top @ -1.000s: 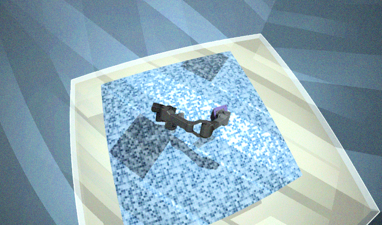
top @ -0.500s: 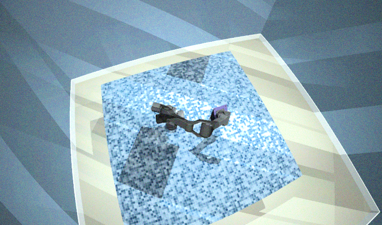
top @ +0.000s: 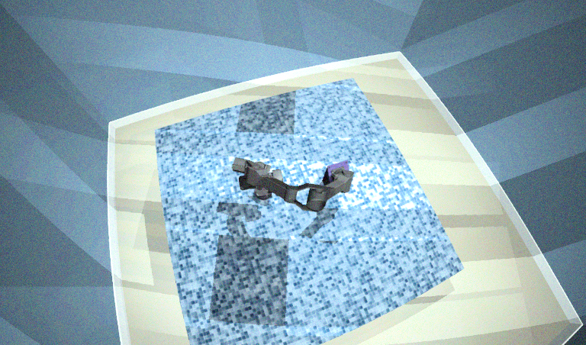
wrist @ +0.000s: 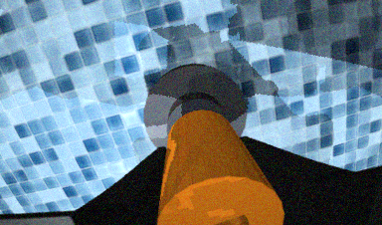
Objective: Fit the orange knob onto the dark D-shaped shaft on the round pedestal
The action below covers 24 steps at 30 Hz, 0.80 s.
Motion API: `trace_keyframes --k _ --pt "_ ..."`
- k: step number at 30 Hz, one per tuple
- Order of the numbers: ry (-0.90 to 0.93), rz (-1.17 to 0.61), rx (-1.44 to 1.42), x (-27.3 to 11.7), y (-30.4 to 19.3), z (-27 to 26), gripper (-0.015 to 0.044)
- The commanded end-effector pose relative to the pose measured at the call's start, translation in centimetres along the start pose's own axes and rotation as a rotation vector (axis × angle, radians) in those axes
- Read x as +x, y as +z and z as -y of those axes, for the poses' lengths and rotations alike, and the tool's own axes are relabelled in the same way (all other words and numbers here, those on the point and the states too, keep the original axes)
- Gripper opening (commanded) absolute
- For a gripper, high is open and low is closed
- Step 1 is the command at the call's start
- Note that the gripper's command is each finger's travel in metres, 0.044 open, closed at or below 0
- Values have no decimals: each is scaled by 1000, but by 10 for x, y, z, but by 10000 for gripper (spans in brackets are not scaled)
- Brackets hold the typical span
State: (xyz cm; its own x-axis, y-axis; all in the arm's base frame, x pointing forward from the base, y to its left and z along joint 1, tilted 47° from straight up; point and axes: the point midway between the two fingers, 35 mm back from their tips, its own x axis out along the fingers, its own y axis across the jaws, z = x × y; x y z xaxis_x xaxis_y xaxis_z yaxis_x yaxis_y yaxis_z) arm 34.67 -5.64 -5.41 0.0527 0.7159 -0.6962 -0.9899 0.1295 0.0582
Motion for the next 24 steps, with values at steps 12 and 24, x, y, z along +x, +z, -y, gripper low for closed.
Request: trace_keyframes --k 12,24 --pt "-2 2 -6 -4 1 1 0" --pt "-2 2 -215 -2 -1 0 0"
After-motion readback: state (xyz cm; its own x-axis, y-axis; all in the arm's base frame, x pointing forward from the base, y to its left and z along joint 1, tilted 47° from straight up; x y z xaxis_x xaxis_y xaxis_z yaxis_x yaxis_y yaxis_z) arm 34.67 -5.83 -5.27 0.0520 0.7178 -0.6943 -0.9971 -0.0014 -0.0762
